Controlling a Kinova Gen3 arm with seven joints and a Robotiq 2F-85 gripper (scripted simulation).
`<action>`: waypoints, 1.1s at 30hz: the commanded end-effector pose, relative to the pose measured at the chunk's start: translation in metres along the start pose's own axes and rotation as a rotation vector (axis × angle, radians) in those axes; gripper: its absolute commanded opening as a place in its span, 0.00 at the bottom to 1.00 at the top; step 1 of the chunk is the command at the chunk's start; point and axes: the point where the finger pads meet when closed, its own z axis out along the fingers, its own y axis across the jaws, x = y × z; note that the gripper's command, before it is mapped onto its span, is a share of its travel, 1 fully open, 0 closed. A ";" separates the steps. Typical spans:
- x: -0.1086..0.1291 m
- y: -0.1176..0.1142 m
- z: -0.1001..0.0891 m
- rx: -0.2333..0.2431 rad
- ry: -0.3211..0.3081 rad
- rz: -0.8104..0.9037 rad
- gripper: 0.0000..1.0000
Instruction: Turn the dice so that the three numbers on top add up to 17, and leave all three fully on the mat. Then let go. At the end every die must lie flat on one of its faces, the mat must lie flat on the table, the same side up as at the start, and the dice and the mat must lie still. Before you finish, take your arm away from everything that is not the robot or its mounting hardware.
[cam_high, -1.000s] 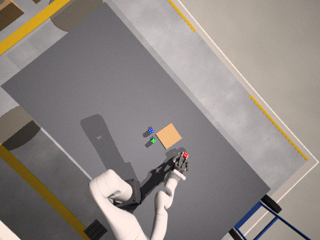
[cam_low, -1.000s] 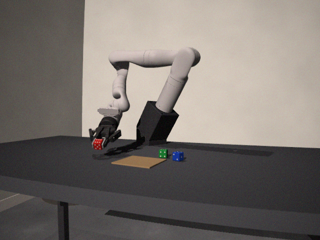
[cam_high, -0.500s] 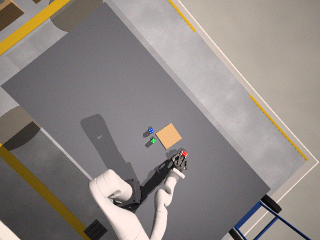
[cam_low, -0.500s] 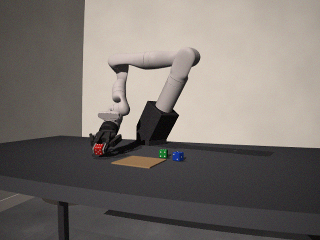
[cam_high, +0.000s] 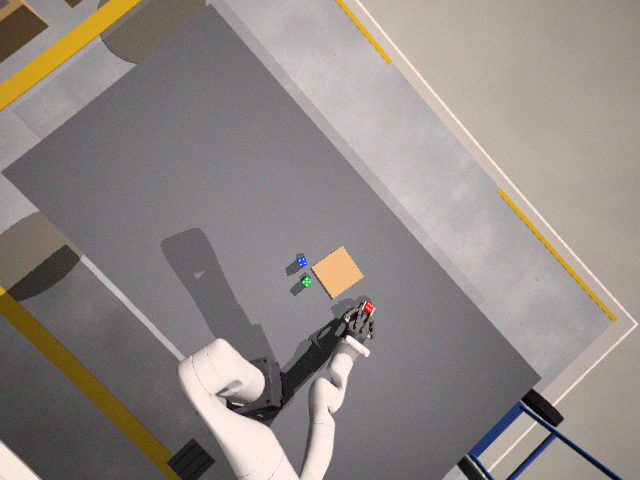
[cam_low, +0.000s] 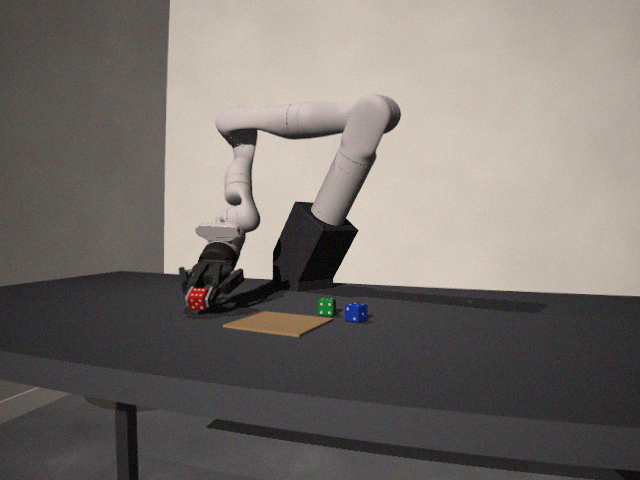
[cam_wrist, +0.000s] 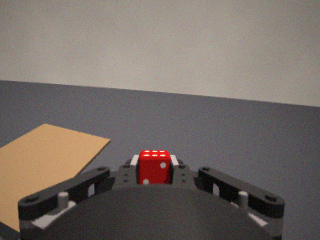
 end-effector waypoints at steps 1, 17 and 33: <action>0.001 0.000 0.000 -0.001 0.001 -0.001 0.26; 0.001 0.000 0.000 -0.001 0.001 -0.001 0.26; -0.005 0.000 0.003 -0.001 0.001 -0.001 0.26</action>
